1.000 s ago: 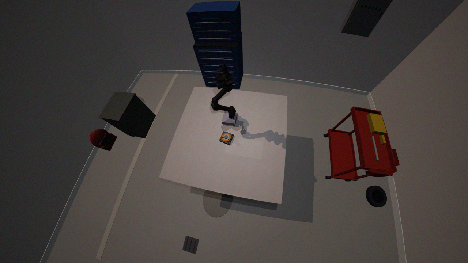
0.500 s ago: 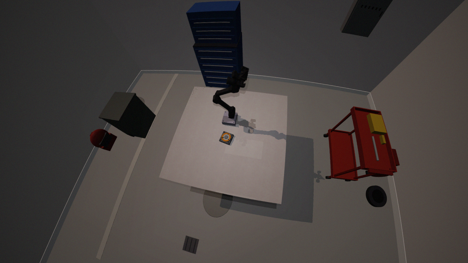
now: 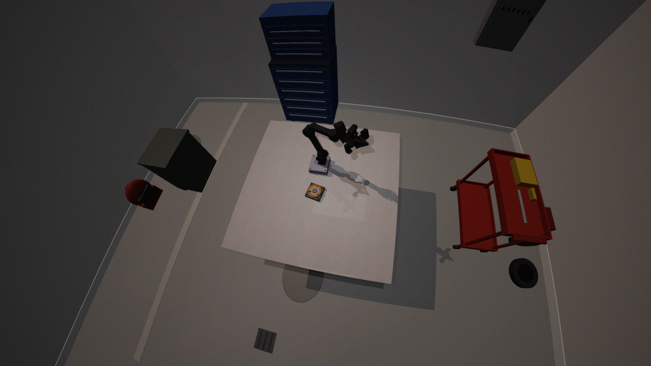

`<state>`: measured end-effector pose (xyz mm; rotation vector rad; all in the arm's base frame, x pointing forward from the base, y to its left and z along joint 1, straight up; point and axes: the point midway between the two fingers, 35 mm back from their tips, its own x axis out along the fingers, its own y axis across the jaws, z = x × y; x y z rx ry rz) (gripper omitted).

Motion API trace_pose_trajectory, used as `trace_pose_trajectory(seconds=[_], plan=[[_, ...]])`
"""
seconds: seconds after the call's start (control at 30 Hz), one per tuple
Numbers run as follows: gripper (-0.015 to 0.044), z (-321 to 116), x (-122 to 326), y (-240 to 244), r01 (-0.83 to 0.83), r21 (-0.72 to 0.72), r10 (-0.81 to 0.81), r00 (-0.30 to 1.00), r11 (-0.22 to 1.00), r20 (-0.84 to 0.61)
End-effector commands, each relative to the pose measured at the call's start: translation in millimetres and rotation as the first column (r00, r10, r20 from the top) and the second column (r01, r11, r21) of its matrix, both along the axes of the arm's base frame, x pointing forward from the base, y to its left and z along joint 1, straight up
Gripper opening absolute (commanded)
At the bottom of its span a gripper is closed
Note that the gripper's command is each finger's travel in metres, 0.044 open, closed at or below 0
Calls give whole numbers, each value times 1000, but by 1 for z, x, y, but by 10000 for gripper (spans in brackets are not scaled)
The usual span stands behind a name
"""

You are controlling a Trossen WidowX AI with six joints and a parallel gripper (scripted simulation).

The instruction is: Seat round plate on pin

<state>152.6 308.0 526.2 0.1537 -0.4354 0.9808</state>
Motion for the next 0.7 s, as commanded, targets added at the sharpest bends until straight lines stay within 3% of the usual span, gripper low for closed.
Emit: trace_pose_trajectory(seconds=[0.0, 0.33, 0.5, 0.67], plan=[[0, -47, 60, -2, 139, -167, -150, 987, 976, -56], [0, -163, 171, -58, 306, -536, -462, 868, 787, -182], [0, -249, 216, -127, 267, -739, -651, 700, 619, -293], [0, -309, 225, -189, 171, -839, -767, 527, 516, -365]])
